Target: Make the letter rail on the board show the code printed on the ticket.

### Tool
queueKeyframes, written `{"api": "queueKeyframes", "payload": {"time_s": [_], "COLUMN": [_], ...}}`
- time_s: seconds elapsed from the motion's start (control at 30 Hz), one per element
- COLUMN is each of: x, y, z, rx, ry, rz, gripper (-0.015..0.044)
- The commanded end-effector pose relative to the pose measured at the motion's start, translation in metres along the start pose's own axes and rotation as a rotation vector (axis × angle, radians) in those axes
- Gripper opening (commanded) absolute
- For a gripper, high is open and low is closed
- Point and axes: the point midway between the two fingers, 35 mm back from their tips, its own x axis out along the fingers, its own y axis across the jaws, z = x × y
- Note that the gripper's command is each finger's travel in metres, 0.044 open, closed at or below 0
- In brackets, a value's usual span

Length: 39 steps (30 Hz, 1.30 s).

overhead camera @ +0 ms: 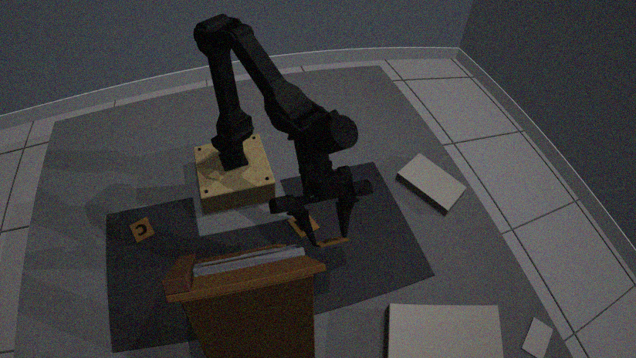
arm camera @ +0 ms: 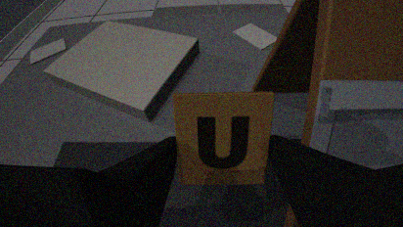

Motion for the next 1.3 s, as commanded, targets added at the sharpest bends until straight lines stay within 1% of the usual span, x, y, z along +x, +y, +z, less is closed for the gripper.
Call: {"api": "queueKeyframes", "payload": {"time_s": [0.0,1.27], "x": [0.0,0.0], "y": [-0.002,-0.021], "z": [0.0,0.001], "rx": [-0.003,-0.005], "ry": [-0.001,-0.001], "rz": [0.004,0.003], "gripper": [0.0,0.0]}}
